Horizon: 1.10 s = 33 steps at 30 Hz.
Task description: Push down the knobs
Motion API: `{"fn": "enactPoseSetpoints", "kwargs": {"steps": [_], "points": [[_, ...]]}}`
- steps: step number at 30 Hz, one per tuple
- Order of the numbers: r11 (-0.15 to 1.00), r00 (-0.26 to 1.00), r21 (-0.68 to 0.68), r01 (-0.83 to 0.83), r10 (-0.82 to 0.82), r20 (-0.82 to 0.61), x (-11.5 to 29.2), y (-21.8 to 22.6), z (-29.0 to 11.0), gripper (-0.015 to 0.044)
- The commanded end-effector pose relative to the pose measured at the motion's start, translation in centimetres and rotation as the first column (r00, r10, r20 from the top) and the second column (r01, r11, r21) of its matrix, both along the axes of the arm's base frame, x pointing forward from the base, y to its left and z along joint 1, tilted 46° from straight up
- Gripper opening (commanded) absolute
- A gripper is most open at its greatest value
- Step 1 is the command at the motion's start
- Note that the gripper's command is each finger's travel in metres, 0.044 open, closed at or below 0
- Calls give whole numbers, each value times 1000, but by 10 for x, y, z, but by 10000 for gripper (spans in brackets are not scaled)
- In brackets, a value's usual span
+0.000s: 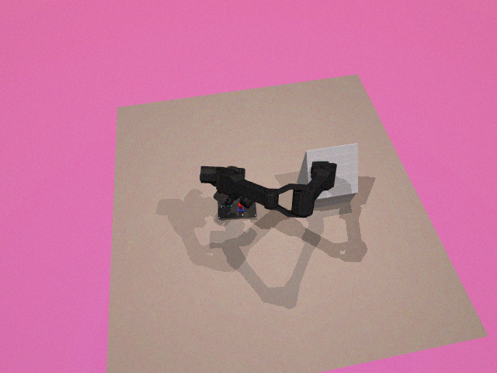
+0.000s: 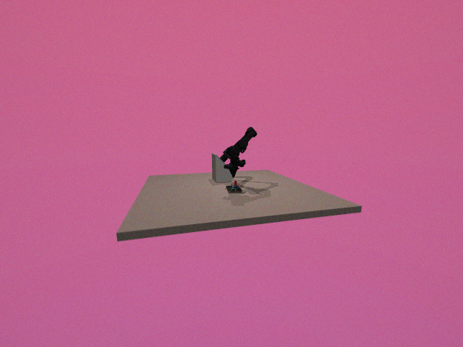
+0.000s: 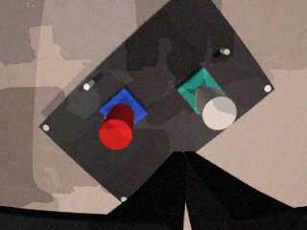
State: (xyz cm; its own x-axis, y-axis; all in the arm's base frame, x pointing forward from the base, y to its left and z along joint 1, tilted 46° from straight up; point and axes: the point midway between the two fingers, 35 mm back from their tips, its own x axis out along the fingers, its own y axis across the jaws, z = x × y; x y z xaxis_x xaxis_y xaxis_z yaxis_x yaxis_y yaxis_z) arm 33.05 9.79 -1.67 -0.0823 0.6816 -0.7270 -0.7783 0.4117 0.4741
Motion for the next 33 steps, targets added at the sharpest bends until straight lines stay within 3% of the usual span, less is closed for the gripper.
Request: {"fn": "enactPoseSetpoints", "kwargs": {"steps": [1, 16, 33], "points": [[994, 989, 13, -110, 108, 102, 3, -1, 0, 0], [884, 786, -37, -466, 433, 440, 11, -6, 2, 0], [635, 316, -236, -736, 630, 709, 19, -11, 4, 0]]}}
